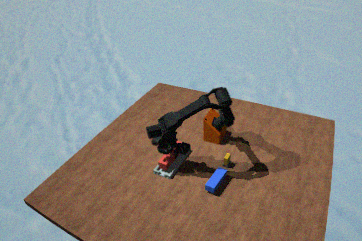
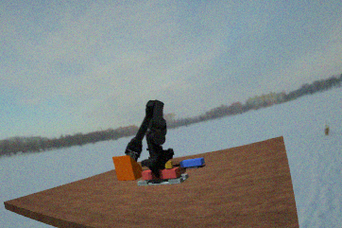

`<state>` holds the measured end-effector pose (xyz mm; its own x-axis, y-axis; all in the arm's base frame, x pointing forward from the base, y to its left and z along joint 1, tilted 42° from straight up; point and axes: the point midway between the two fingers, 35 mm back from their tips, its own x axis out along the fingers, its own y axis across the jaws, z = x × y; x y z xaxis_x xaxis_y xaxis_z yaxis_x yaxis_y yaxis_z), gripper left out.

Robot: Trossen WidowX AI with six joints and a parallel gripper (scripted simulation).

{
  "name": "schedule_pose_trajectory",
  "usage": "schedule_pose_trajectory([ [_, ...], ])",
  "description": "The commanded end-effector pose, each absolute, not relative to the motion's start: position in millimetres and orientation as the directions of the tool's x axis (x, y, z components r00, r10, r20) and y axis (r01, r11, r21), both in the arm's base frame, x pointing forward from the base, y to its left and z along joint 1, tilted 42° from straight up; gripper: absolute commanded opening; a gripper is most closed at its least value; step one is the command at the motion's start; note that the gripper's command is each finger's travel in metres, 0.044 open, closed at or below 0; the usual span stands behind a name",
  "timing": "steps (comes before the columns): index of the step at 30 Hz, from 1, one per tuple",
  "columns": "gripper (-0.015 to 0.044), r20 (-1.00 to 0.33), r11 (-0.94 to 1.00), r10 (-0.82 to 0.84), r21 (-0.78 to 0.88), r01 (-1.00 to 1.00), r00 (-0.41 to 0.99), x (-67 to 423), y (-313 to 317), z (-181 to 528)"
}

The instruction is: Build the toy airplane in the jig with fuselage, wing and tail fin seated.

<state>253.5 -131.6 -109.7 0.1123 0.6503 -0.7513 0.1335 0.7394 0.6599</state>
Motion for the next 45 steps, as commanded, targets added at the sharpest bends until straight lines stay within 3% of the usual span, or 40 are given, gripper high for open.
schedule_pose_trajectory([
  [1, 0.0195, -0.751, 0.738, 0.650, 0.661, 0.137, 0.120, 254, -130, -112],
  [6, 0.0162, -0.751, 0.739, 0.651, 0.660, 0.133, 0.112, 254, -131, -110],
  [11, 0.0031, -0.751, 0.739, 0.651, 0.660, 0.133, 0.112, 254, -131, -110],
  [27, 0.0440, -0.751, 0.739, 0.651, 0.660, 0.133, 0.112, 254, -131, -110],
  [35, 0.0440, -0.751, 0.739, 0.650, 0.660, 0.134, 0.112, 254, -133, -108],
  [41, 0.0440, -0.753, 0.741, 0.647, 0.658, 0.138, 0.117, 243, -194, -40],
  [45, 0.0440, -0.753, 0.740, 0.647, 0.658, 0.139, 0.118, 242, -202, -32],
])
